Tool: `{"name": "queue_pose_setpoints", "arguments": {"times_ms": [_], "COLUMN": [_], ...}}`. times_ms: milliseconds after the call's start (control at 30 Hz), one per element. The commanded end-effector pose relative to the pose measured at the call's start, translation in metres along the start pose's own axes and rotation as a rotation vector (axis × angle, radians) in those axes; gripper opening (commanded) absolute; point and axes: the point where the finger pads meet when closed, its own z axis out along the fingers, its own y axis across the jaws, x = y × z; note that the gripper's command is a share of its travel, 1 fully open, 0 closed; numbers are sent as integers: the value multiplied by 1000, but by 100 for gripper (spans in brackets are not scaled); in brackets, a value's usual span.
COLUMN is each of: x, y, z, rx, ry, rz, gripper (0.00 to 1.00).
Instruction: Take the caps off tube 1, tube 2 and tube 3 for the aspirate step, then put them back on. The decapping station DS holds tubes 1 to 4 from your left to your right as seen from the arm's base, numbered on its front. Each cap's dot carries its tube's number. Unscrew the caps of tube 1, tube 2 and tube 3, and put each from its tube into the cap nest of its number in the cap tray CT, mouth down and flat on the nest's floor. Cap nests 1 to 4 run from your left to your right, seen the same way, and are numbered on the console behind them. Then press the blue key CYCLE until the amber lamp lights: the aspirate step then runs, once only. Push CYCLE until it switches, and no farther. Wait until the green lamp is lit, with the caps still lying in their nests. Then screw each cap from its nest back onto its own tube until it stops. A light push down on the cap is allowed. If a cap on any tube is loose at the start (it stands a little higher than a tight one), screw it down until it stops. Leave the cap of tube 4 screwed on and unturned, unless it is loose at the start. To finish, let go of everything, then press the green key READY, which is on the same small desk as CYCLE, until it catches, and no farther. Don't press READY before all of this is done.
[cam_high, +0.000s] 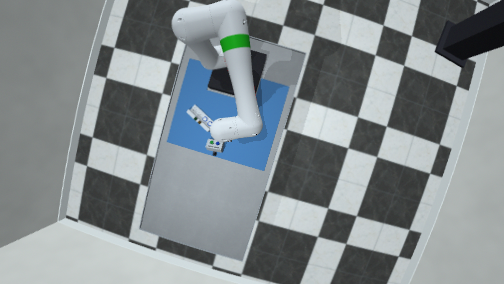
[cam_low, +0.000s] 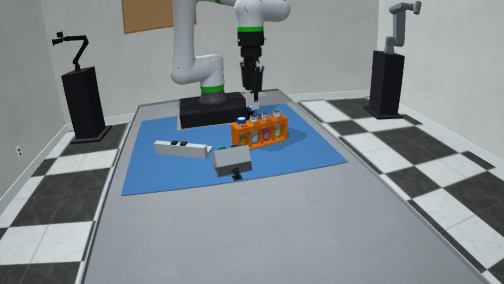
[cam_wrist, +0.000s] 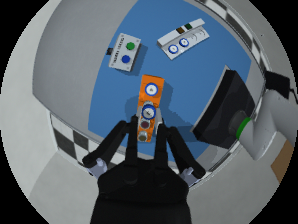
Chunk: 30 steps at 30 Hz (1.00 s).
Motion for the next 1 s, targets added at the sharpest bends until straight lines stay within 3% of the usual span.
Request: {"name": "queue_pose_setpoints", "arguments": {"times_ms": [0, 67, 300, 400, 500, 900, 967], "x": [26, 26, 56, 56, 78, 146, 146], "y": [12, 12, 27, 27, 38, 70, 70], "z": [0, 0, 0, 0, 0, 0, 0], "rx": [0, 0, 0, 0, 0, 0, 0], "ry": [-2, -2, -2, -2, -2, -2, -2], "rz": [-279, -291, -624, -624, -817, -817, -817], "gripper": [0, 0, 0, 0, 0, 0, 0]}}
